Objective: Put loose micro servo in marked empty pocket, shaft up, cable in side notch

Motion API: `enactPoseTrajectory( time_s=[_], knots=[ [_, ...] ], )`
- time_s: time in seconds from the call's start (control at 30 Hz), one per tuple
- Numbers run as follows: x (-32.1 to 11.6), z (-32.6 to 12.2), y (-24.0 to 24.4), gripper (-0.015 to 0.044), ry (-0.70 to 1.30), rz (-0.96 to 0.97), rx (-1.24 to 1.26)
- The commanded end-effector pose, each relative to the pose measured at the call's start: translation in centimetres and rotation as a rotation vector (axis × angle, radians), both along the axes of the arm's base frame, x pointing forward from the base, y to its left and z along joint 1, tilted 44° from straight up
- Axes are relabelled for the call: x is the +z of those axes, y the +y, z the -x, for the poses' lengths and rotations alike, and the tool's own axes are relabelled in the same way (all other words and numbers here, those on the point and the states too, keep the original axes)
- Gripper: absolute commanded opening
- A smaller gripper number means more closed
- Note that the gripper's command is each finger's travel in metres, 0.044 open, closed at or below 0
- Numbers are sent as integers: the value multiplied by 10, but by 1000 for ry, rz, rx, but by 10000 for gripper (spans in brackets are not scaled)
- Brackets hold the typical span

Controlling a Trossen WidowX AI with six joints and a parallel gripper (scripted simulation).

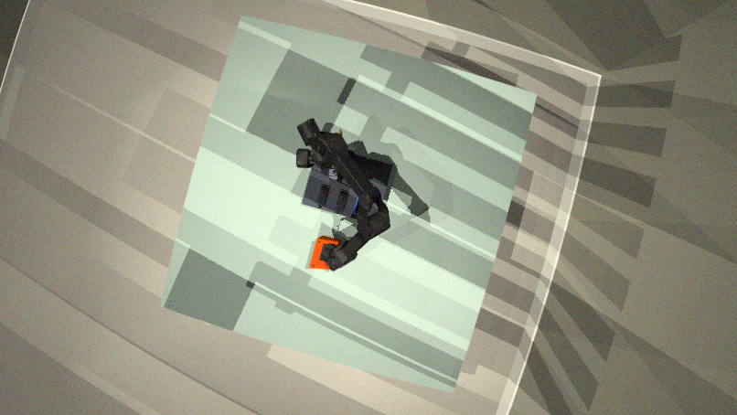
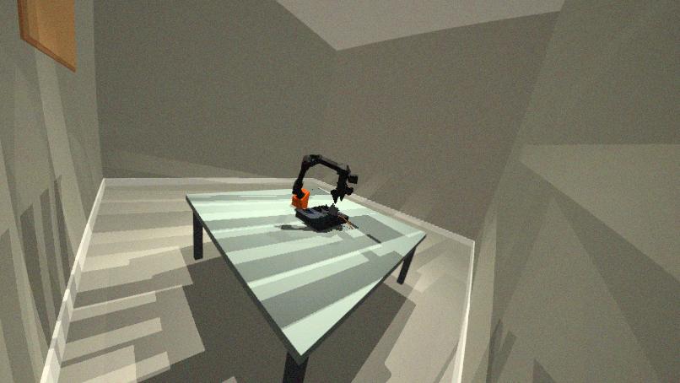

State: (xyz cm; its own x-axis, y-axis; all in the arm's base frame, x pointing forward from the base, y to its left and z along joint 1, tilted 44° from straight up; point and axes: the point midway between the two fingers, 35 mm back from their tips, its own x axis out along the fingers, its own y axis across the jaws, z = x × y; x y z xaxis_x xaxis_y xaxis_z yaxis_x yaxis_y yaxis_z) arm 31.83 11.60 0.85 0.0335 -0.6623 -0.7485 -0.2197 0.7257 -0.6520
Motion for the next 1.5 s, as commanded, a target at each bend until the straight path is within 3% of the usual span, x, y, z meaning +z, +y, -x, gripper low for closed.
enactPoseTrajectory(
  time_s=[0.0,1.0,1.43,1.47],
  knots=[
    [10,-4,-11,440,-14,27,-32],
    [-23,-4,-43,440,-15,28,-32],
    [-23,-4,-43,99,-15,28,-32],
    [-23,-4,-43,92,-15,28,-32]
  ],
)
